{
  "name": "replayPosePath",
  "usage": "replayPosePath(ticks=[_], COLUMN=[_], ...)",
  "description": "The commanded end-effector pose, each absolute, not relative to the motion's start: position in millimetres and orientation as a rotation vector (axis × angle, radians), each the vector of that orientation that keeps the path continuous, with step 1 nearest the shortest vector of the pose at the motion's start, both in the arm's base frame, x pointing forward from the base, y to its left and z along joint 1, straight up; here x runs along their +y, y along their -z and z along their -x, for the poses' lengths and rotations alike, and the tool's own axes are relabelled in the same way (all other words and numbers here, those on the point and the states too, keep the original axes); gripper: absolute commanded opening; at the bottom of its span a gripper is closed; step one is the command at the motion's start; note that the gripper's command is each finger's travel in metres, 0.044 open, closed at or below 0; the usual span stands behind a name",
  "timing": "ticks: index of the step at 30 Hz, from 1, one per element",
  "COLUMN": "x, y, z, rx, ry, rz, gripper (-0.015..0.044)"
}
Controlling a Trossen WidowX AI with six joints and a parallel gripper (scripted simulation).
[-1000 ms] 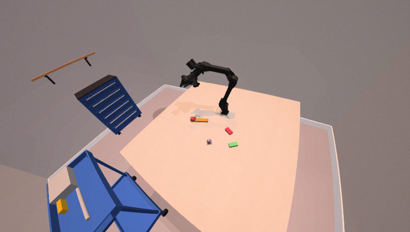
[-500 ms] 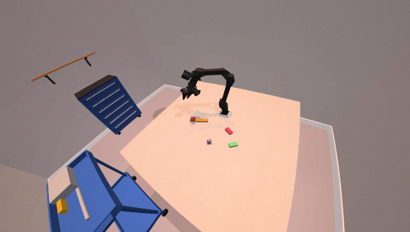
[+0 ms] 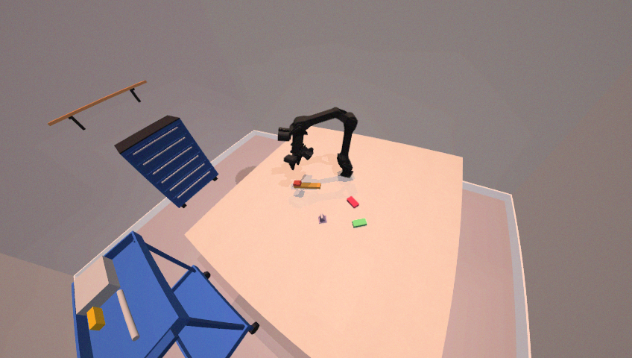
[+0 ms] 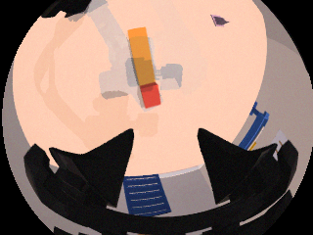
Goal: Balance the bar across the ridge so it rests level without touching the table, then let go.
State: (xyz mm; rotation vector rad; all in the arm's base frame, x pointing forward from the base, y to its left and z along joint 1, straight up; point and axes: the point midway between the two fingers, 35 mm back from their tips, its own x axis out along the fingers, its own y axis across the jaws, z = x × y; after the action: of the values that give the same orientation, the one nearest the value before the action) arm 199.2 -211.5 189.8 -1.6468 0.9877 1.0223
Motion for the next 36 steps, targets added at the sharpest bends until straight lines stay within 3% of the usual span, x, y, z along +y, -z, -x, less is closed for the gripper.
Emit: replayPosePath(ticks=[1, 13, 36], x=[-199, -158, -158], y=[-175, -136, -66], z=[-200, -195, -196], rx=[0.993, 1.003, 1.003], ry=[-1.12, -1.462, -1.467], rz=[1.606, 1.511, 1.509], gripper=[0.0315, 0.0315, 0.0315])
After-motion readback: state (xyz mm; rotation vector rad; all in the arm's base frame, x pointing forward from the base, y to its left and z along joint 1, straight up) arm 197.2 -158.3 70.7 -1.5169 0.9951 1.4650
